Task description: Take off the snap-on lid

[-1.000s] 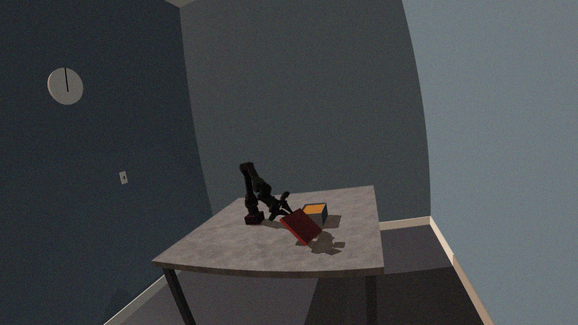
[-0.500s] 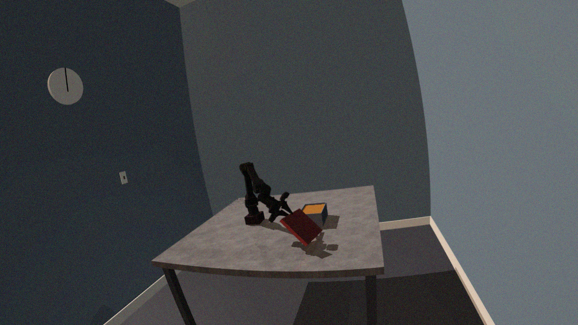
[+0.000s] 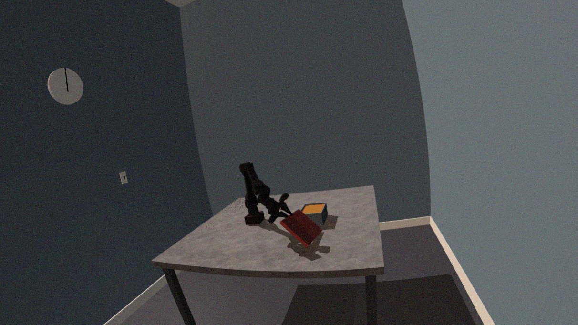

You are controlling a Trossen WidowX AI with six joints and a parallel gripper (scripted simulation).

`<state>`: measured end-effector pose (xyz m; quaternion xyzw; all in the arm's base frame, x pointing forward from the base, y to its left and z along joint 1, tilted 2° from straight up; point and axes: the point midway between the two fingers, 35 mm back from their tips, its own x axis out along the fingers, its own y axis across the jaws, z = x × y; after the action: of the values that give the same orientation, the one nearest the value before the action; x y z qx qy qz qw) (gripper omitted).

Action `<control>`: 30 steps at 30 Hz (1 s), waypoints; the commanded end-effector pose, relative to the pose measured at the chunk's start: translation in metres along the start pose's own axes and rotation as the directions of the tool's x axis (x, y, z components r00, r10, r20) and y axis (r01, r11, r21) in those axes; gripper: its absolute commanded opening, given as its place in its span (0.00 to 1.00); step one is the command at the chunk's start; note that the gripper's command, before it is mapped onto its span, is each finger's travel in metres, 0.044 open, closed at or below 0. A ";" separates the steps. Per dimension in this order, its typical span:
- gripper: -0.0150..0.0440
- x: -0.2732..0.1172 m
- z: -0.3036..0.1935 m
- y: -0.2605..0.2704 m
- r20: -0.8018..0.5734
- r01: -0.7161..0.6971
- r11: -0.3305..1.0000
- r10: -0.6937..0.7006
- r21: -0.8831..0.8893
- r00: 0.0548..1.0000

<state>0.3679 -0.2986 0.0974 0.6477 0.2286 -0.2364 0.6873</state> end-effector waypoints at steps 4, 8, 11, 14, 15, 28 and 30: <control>0.25 0.019 -0.014 -0.023 -0.043 0.047 0.999 -0.047 0.017 0.998; 0.25 0.020 -0.014 -0.026 -0.043 0.048 0.999 -0.047 0.017 0.998; 0.25 0.022 -0.014 -0.028 -0.043 0.048 0.999 -0.047 0.017 0.998; 0.25 0.023 -0.014 -0.030 -0.043 0.048 0.999 -0.047 0.017 0.998; 0.25 0.024 -0.014 -0.030 -0.043 0.048 0.999 -0.047 0.017 0.998; 0.25 0.030 -0.015 -0.039 -0.043 0.048 0.999 -0.047 0.017 0.998; 0.25 0.031 -0.015 -0.040 -0.043 0.048 0.999 -0.047 0.017 0.998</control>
<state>0.3680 -0.2978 0.0696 0.6479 0.2327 -0.2365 0.6857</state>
